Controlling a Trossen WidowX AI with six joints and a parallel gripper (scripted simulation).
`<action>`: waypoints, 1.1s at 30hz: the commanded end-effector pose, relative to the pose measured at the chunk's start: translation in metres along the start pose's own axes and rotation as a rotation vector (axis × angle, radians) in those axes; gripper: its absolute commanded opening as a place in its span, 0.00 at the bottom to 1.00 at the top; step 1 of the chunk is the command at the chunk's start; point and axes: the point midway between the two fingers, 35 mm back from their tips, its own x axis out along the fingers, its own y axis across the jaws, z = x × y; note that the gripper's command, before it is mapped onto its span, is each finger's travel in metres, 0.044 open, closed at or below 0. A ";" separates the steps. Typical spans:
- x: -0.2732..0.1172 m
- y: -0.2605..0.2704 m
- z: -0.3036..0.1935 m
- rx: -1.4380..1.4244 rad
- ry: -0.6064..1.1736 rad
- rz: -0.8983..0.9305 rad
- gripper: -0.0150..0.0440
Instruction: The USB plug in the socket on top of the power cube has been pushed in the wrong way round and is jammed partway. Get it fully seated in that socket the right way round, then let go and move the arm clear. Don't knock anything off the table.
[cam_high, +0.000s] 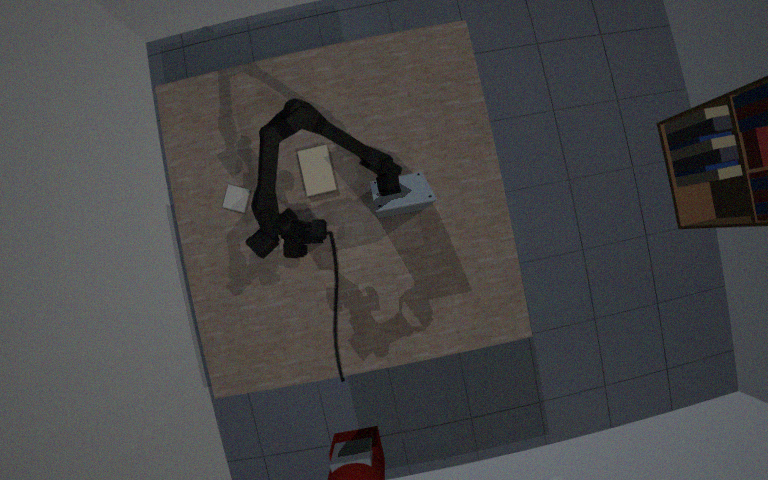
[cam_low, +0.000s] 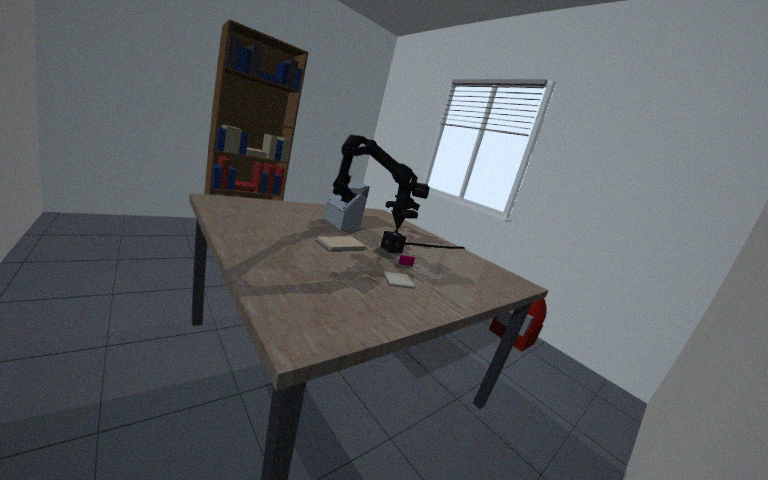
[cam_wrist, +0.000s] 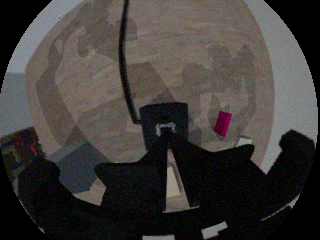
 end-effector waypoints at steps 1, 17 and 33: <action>0.001 0.000 0.000 -0.005 0.003 -0.002 0.25; 0.003 0.000 -0.001 -0.005 0.003 -0.002 0.25; 0.005 0.000 -0.001 -0.005 0.003 -0.002 0.25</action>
